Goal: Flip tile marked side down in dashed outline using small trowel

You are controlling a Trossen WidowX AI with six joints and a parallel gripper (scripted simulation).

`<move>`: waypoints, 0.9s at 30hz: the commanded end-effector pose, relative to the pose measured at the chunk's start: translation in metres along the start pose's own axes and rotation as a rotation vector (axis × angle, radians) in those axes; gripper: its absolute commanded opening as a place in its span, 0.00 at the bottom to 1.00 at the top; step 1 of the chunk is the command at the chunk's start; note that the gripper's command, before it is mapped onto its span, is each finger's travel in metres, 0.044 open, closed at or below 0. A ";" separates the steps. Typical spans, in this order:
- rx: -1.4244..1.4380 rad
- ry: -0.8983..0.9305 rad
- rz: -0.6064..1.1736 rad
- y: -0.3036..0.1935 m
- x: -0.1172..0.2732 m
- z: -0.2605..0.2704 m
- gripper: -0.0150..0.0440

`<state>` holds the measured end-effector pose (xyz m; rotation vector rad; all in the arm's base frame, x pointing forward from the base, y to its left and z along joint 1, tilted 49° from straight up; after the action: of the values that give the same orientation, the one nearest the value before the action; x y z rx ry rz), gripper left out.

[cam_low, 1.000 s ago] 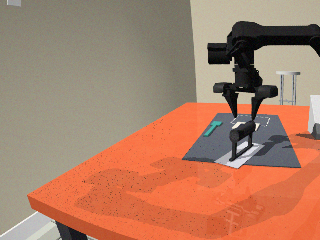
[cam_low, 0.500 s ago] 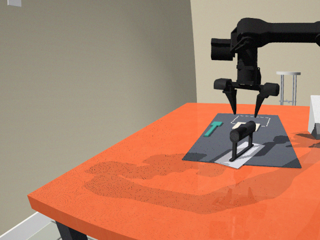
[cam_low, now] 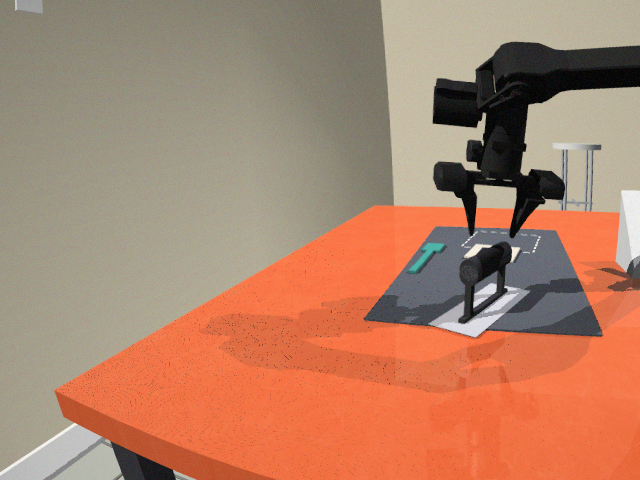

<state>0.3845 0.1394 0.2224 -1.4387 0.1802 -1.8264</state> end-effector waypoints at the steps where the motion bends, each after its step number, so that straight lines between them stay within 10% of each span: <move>1: 0.142 0.004 -0.037 -0.002 -0.004 -0.002 0.76; 27: 0.986 0.017 -0.294 -0.016 -0.011 -0.010 0.76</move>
<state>0.3711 0.1536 0.2210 -0.8159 -0.7445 -1.7661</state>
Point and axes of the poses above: the point midway between the two fingers, 35 mm back from their tips, its own x axis back along the fingers, its own z axis across the jaws, y = z × x, the point moved 2 cm from there along x, back along the fingers, and after that the axes turned 10 degrees about x, right-handed, at the moved point
